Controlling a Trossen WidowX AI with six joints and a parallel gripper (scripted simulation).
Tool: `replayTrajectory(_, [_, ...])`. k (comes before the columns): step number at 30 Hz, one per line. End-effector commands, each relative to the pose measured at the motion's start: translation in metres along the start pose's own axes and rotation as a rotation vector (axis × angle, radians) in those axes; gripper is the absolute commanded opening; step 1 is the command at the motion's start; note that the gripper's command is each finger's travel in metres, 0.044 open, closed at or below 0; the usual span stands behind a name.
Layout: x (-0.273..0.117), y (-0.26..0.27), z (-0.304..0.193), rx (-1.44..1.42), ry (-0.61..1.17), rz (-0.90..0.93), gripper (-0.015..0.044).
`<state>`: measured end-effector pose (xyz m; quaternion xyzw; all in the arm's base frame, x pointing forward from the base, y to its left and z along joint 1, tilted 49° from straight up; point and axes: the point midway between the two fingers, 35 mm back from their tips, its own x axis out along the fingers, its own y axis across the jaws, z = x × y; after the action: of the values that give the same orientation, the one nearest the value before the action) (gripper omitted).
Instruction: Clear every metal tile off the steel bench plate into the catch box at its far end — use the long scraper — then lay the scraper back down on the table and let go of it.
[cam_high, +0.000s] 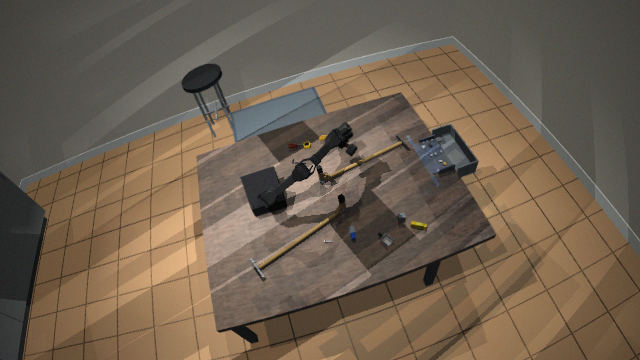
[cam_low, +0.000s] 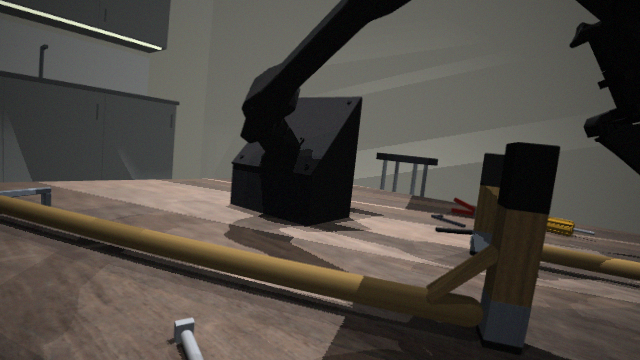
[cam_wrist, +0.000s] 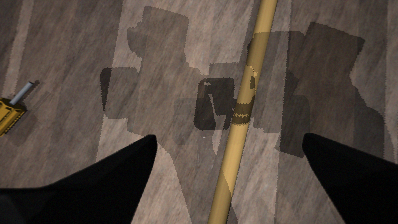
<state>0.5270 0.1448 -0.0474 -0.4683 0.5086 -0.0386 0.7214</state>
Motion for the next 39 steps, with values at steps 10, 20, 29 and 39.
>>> replayTrajectory(10, [0.021, 0.003, -0.013, 0.006, 0.059, 0.046, 0.0440])
replayTrajectory(20, [-0.003, 0.006, -0.020, 0.027, 0.043, 0.028, 0.0440])
replayTrajectory(29, [-0.024, 0.010, -0.028, 0.047, 0.028, 0.013, 0.0440])
replayTrajectory(39, [-0.046, 0.014, -0.039, 0.073, 0.009, 0.000, 0.0440])
